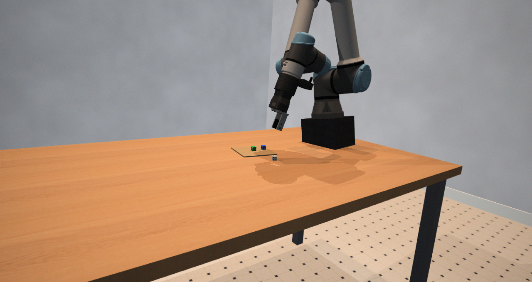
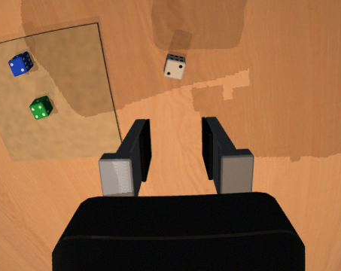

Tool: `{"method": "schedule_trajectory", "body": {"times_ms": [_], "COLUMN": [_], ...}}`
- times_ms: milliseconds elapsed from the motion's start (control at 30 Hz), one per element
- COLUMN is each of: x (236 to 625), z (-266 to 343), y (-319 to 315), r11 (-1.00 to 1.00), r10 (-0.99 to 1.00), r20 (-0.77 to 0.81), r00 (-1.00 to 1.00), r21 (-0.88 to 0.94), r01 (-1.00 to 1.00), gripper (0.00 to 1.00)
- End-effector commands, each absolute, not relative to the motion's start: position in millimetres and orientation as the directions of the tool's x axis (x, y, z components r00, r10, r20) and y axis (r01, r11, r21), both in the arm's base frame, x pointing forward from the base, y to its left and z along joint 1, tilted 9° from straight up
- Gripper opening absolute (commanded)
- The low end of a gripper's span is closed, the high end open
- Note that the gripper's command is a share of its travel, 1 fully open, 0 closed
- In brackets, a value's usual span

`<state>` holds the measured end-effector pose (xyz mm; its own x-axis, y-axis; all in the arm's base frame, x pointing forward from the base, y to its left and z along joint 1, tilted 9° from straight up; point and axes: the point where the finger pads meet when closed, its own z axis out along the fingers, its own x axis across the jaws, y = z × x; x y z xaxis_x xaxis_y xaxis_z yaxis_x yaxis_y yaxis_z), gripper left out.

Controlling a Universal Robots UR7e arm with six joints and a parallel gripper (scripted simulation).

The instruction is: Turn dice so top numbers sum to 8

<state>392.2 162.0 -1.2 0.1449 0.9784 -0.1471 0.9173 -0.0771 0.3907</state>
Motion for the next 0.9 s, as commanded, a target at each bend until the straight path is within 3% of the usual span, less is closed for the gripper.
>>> {"method": "schedule_trajectory", "body": {"times_ms": [0,867], "x": [398,410], "z": [1,11], "y": [162,162], "r11": [-0.097,-0.138], "r10": [0.977,0.977], "r20": [-0.152,-0.152], "r00": [0.146,0.146], "r21": [0.292,0.064], "r01": [0.951,0.988], "gripper": [0.64,0.64]}}
